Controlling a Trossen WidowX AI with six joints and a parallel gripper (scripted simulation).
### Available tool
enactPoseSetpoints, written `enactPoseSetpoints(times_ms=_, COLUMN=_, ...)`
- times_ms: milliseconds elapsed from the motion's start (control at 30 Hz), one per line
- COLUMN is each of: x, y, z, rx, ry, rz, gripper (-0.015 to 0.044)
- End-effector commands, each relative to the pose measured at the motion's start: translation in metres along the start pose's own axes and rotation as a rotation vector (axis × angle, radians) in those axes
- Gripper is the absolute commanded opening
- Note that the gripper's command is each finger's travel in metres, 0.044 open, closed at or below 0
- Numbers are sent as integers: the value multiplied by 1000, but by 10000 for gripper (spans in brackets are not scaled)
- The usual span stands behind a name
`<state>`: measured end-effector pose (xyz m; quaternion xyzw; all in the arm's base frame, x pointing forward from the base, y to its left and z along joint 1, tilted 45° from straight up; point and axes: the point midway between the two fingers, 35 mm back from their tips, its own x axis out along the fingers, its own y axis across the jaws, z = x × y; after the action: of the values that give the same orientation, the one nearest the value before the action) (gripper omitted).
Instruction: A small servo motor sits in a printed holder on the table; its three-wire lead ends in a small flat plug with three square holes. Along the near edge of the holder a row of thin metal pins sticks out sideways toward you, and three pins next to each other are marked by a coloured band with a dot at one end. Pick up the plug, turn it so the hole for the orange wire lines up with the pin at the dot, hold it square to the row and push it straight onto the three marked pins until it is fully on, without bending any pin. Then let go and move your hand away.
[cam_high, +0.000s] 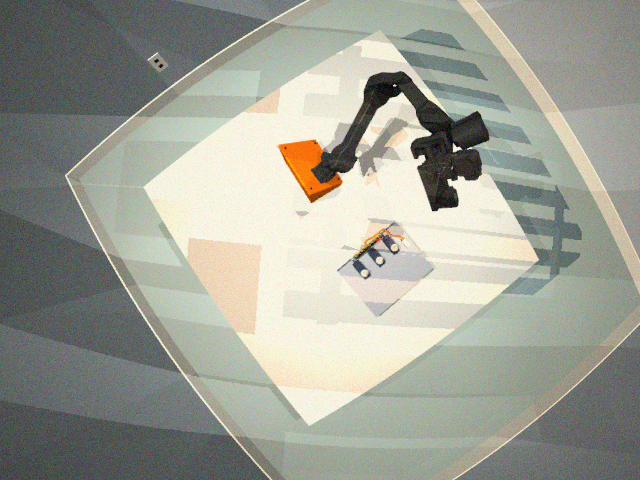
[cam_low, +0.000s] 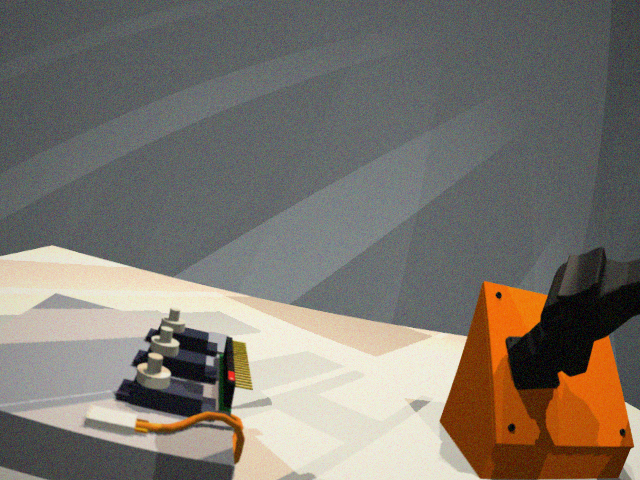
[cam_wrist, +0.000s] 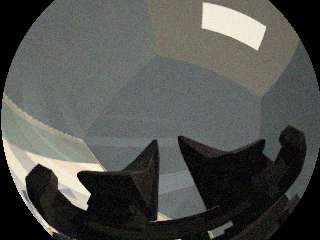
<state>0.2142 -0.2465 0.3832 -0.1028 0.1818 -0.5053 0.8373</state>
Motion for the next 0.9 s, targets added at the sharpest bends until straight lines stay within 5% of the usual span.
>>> enactPoseSetpoints(times_ms=0, x=-7, y=32, z=2, rx=31, ry=-64, rz=114, gripper=115)
enactPoseSetpoints(times_ms=867, x=-116, y=187, z=0, rx=206, ry=-379, rz=834, gripper=115)
